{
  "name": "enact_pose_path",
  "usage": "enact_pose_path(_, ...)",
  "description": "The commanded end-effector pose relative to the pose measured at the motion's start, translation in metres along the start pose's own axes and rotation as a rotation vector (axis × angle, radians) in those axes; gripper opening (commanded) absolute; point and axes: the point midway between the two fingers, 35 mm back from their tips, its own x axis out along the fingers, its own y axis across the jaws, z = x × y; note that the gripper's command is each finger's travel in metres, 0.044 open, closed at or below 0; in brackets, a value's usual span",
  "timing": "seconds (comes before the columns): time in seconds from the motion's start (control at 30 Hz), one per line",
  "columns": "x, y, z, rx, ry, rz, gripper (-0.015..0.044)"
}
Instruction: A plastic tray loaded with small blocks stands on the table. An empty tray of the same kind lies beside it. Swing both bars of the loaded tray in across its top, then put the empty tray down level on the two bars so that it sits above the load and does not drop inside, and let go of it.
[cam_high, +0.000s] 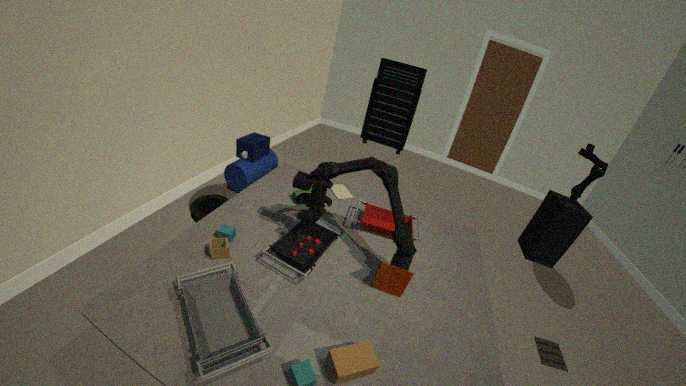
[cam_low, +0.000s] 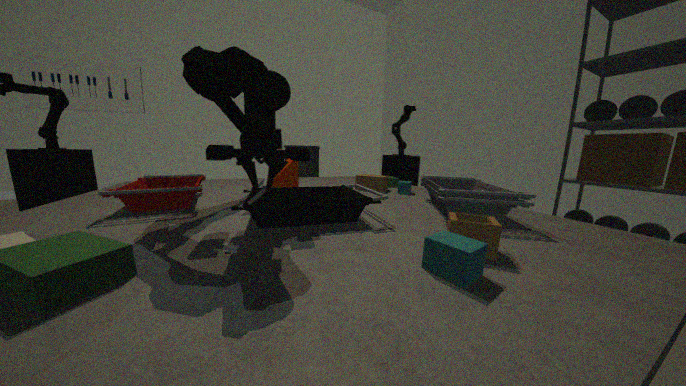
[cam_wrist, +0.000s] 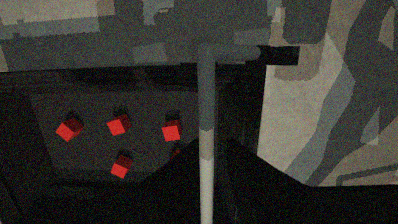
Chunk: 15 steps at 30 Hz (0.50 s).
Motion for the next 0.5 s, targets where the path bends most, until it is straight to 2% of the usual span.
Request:
enact_pose_path(0.0, 0.01, 0.009, -0.003, -0.002, 0.012, 0.001, 0.008)
enact_pose_path(0.13, 0.002, 0.008, -0.002, -0.002, 0.012, 0.002, 0.008)
enact_pose_path(0.37, -0.036, 0.003, 0.0, -0.002, 0.012, 0.003, 0.008)
enact_pose_path(0.47, -0.031, 0.006, 0.0, -0.008, 0.01, 0.004, 0.008)
